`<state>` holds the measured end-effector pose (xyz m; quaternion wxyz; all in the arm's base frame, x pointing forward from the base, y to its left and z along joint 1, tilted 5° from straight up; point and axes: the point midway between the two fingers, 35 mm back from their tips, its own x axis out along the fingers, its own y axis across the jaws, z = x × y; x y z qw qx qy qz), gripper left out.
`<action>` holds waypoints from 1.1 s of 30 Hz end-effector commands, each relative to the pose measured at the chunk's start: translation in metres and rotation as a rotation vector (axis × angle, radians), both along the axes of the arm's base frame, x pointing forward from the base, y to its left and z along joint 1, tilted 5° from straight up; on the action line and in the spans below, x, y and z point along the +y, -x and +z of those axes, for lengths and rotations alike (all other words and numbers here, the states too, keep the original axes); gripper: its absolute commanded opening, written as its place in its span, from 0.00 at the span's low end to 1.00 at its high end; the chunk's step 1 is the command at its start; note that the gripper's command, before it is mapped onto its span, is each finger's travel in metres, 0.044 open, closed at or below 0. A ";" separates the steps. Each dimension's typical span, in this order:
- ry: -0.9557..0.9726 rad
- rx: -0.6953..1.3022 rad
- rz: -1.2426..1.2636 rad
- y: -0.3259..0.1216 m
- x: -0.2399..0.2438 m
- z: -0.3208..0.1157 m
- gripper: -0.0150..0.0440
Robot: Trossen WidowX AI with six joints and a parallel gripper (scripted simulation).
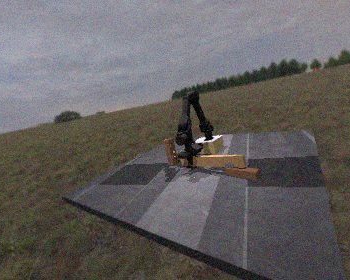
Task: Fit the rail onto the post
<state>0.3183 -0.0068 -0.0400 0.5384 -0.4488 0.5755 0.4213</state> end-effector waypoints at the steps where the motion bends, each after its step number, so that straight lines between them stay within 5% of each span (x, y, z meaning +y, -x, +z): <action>1: -0.003 0.002 0.000 0.000 0.000 0.002 0.25; 33: -0.003 0.002 0.000 -0.003 0.000 0.019 0.25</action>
